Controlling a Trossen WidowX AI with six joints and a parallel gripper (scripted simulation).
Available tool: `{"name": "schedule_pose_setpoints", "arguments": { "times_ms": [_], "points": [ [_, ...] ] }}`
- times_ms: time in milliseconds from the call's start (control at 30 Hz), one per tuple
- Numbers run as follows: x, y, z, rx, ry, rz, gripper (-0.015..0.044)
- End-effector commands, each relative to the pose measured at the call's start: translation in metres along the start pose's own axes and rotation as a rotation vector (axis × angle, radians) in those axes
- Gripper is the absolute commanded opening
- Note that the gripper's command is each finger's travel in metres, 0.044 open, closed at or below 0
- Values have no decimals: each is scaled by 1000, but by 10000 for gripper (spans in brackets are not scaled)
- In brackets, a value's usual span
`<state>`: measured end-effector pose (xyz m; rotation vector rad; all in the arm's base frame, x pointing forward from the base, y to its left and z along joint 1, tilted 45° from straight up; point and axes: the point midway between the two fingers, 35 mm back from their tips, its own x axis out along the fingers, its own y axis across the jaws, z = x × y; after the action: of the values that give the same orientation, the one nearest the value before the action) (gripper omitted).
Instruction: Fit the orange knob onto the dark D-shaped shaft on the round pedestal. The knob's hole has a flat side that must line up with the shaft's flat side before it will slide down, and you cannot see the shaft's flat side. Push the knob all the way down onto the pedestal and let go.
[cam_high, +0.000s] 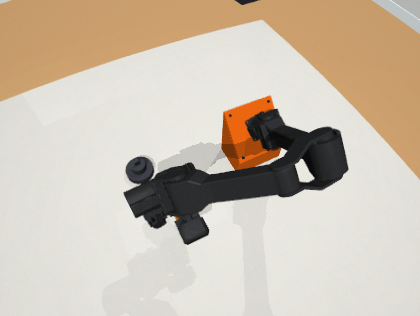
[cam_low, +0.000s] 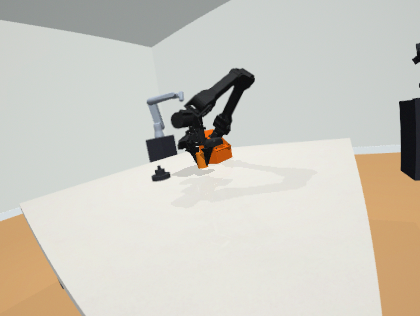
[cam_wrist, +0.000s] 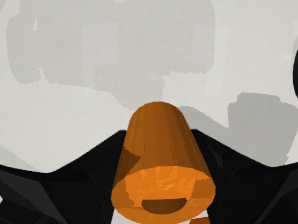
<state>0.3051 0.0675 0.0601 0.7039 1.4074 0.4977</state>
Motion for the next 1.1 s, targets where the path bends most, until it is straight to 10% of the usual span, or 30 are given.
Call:
{"name": "schedule_pose_setpoints", "arguments": {
  "times_ms": [0, 433, 1067],
  "points": [
    [-27, -3, 2, -6, -10, -7, 0],
    [-104, -7, -11, -6, -8, 7, 0],
    [-99, -41, 10, -6, -9, 3, 0]
  ]
}}
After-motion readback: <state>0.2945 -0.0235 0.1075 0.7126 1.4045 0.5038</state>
